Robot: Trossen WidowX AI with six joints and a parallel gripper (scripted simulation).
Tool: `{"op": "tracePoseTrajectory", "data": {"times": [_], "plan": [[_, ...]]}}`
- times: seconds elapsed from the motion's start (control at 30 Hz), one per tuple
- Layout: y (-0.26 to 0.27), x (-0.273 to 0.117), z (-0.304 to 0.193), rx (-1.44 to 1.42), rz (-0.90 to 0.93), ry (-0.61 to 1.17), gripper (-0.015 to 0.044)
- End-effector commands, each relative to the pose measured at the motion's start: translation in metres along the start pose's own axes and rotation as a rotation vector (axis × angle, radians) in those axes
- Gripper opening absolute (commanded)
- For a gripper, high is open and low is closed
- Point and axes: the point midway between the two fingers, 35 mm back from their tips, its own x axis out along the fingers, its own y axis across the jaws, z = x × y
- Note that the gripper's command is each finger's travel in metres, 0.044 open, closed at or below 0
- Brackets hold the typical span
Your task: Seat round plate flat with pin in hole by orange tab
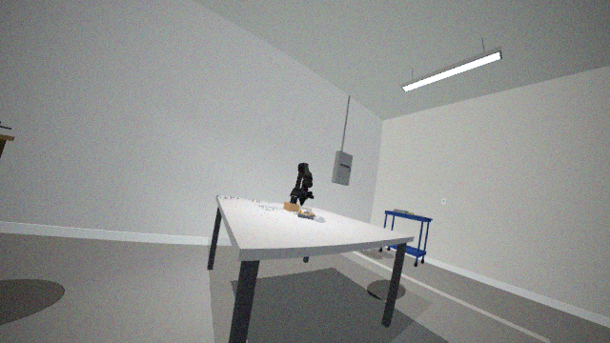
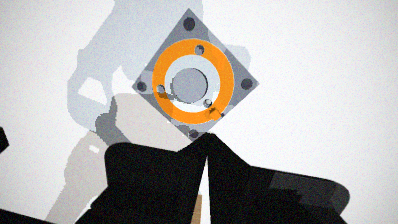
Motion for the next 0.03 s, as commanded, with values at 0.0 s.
{"op": "tracePoseTrajectory", "data": {"times": [0.0], "plan": [[0.0001, 0.0003, -0.0002, 0.000, 0.000, 0.000, 0.0000]]}}
